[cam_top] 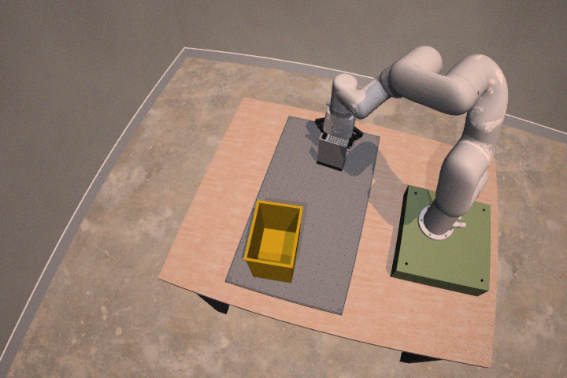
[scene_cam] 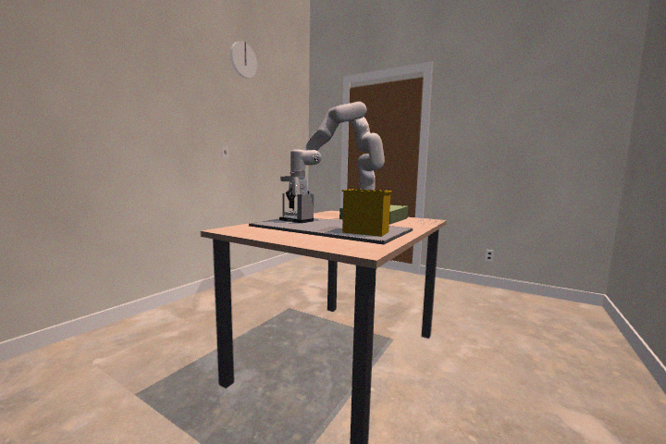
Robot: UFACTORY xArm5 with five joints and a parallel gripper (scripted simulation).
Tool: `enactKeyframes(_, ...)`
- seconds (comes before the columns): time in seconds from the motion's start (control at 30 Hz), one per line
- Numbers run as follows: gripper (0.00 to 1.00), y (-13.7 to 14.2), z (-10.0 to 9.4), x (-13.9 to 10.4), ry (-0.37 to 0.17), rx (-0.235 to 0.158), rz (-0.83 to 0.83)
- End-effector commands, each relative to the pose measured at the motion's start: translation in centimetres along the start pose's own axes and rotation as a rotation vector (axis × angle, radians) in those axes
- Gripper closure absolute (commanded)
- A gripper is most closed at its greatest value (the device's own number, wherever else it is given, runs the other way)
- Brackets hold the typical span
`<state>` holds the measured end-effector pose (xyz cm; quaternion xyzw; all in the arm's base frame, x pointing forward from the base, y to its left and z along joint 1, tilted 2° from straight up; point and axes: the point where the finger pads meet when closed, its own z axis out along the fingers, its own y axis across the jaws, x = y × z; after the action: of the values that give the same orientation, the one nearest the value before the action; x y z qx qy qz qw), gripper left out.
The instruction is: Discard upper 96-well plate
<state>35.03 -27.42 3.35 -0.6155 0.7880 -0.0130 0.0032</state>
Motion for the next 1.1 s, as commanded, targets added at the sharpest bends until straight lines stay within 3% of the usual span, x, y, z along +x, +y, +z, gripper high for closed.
enactKeyframes(0.0, 0.0, -0.1, 0.8, 0.1, 0.002, 0.003, 0.0)
enactKeyframes(1.07, 0.0, -0.1, 1.8, 0.1, 0.002, 0.003, 0.0)
